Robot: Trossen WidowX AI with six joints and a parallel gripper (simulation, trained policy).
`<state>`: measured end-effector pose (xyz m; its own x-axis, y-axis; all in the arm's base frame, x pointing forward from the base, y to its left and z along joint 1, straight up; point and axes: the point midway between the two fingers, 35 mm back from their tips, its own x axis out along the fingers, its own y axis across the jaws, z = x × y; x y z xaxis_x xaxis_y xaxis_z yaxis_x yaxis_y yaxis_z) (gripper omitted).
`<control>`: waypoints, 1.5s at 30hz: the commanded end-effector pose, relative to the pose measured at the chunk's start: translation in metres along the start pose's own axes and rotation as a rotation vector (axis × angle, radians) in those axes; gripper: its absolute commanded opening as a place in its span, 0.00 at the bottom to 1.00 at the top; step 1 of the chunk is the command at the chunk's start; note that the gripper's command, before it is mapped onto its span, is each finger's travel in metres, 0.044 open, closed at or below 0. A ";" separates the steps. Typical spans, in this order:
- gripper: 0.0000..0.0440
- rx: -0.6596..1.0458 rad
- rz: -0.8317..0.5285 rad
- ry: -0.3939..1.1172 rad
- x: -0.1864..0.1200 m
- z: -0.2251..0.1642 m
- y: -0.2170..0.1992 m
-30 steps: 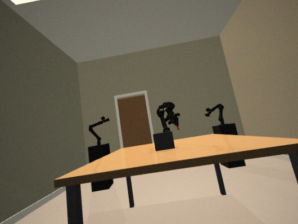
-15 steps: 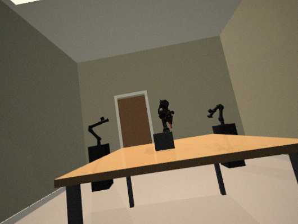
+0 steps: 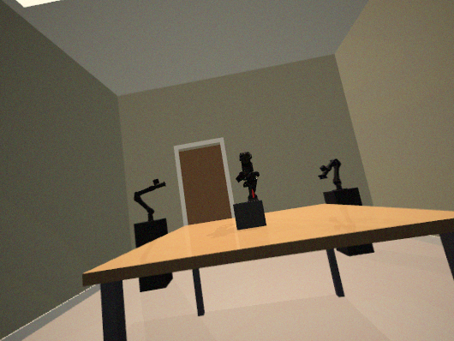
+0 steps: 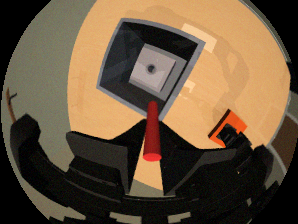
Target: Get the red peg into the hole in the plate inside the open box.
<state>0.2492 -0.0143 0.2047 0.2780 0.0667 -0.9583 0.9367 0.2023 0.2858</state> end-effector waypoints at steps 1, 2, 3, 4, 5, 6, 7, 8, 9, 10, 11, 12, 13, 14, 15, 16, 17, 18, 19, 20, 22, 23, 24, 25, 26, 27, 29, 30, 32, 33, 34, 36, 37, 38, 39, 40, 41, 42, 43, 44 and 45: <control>0.00 0.005 -0.011 -0.005 0.002 0.010 0.003; 0.00 0.007 -0.014 -0.005 0.003 0.013 0.003; 0.00 0.009 -0.018 -0.005 0.004 0.015 0.004; 0.00 0.010 -0.020 -0.004 0.005 0.018 0.005; 0.00 0.011 -0.023 -0.003 0.007 0.020 0.005; 0.00 0.012 -0.026 -0.002 0.008 0.022 0.006; 0.00 0.013 -0.028 -0.001 0.009 0.024 0.006; 0.00 0.014 -0.031 0.000 0.011 0.027 0.007; 0.00 0.015 -0.035 0.000 0.013 0.029 0.007; 0.00 0.016 -0.038 0.001 0.015 0.032 0.007; 0.00 0.018 -0.042 0.001 0.017 0.034 0.007; 0.00 0.019 -0.046 0.002 0.020 0.037 0.008; 0.00 0.020 -0.050 0.004 0.022 0.039 0.008; 0.00 0.021 -0.053 0.005 0.025 0.041 0.008; 0.00 0.021 -0.056 0.007 0.027 0.043 0.008; 0.00 0.021 -0.060 0.009 0.030 0.045 0.008; 0.00 0.021 -0.063 0.011 0.032 0.047 0.009; 0.00 0.020 -0.066 0.013 0.035 0.049 0.009; 0.00 0.020 -0.069 0.015 0.037 0.051 0.009; 0.00 0.019 -0.072 0.018 0.040 0.052 0.009; 0.00 0.016 -0.077 0.023 0.045 0.055 0.009; 0.00 0.014 -0.079 0.026 0.048 0.056 0.009; 0.00 0.011 -0.081 0.029 0.050 0.057 0.009; 0.00 0.009 -0.082 0.033 0.053 0.058 0.010; 0.00 0.007 -0.083 0.037 0.056 0.058 0.010; 0.00 0.004 -0.084 0.041 0.059 0.059 0.011; 0.00 -0.001 -0.085 0.049 0.065 0.060 0.012; 0.00 -0.004 -0.085 0.053 0.067 0.060 0.012; 0.00 -0.009 -0.085 0.061 0.073 0.061 0.013; 0.00 -0.012 -0.085 0.065 0.075 0.061 0.014; 0.00 -0.015 -0.084 0.068 0.077 0.061 0.015; 0.00 -0.024 -0.083 0.075 0.082 0.062 0.016; 0.00 -0.028 -0.082 0.077 0.084 0.062 0.017; 0.00 -0.033 -0.082 0.080 0.087 0.062 0.017; 0.00 -0.039 -0.082 0.083 0.089 0.062 0.017; 0.00 -0.044 -0.084 0.086 0.092 0.062 0.018; 0.00 -0.050 -0.085 0.089 0.095 0.062 0.018; 0.00 -0.056 -0.087 0.091 0.097 0.062 0.018; 0.00 -0.061 -0.088 0.094 0.100 0.062 0.018; 0.00 -0.067 -0.089 0.096 0.103 0.062 0.018; 0.00 -0.073 -0.090 0.098 0.105 0.062 0.019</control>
<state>0.3072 -0.0657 0.1166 0.1762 0.1294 -0.9758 0.9420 0.2656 0.2054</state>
